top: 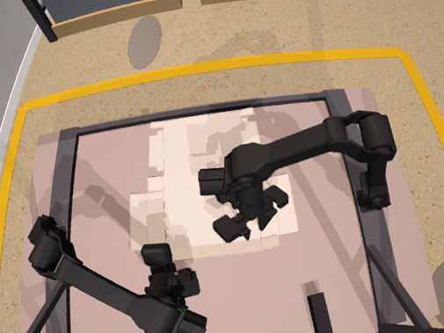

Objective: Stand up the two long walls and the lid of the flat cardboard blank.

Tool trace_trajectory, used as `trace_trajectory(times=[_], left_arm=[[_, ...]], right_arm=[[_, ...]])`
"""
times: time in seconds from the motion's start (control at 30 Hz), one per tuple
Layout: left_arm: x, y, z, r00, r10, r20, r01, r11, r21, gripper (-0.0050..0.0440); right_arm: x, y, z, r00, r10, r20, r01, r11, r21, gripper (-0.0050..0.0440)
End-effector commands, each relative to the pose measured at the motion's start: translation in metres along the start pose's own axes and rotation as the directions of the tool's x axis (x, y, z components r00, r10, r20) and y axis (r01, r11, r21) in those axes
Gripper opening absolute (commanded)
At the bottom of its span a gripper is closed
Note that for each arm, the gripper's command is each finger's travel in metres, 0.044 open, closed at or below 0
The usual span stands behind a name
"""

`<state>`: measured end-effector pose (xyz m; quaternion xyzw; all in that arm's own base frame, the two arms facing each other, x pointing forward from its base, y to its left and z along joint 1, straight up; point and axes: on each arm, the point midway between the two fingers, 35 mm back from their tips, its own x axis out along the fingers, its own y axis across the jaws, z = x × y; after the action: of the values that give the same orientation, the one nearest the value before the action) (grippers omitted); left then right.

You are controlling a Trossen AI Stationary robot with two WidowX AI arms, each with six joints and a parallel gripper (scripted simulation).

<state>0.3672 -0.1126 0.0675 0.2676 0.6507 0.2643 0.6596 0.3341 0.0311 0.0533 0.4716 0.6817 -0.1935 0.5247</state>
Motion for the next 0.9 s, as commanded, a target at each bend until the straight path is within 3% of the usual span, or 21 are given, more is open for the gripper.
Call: trace_trajectory(times=[0.0, 0.3, 0.53, 0.7, 0.77, 0.87], left_arm=[[-0.008, 0.006, 0.003, 1.0, -0.012, 0.022, 0.012, 1.0, -0.023, 0.0], [-0.008, 0.006, 0.003, 1.0, -0.012, 0.022, 0.013, 1.0, -0.023, 0.0], [-0.008, 0.006, 0.003, 1.0, -0.012, 0.022, 0.013, 1.0, -0.023, 0.0], [0.007, 0.013, -0.001, 1.0, -0.006, 0.011, 0.006, 1.0, -0.02, 0.0118], [0.007, 0.013, -0.001, 1.0, -0.006, 0.011, 0.006, 1.0, -0.02, 0.0118], [0.013, 0.016, -0.003, 1.0, -0.003, 0.007, 0.003, 1.0, -0.019, 0.019]], right_arm=[[-0.004, 0.007, 0.01, 0.999, 0.011, 0.03, -0.017, 0.978, 0.206, 0.0203], [-0.001, 0.009, 0.019, 0.999, 0.01, 0.037, -0.028, 0.867, 0.498, 0.0203], [-0.001, 0.009, 0.02, 0.999, 0.01, 0.038, -0.028, 0.859, 0.512, 0.0203], [-0.001, 0.009, 0.02, 0.999, 0.01, 0.038, -0.028, 0.859, 0.512, 0.0203], [-0.001, 0.009, 0.02, 0.999, 0.01, 0.038, -0.028, 0.859, 0.512, 0.0203], [-0.001, 0.009, 0.02, 0.999, 0.01, 0.038, -0.028, 0.859, 0.512, 0.0203]])
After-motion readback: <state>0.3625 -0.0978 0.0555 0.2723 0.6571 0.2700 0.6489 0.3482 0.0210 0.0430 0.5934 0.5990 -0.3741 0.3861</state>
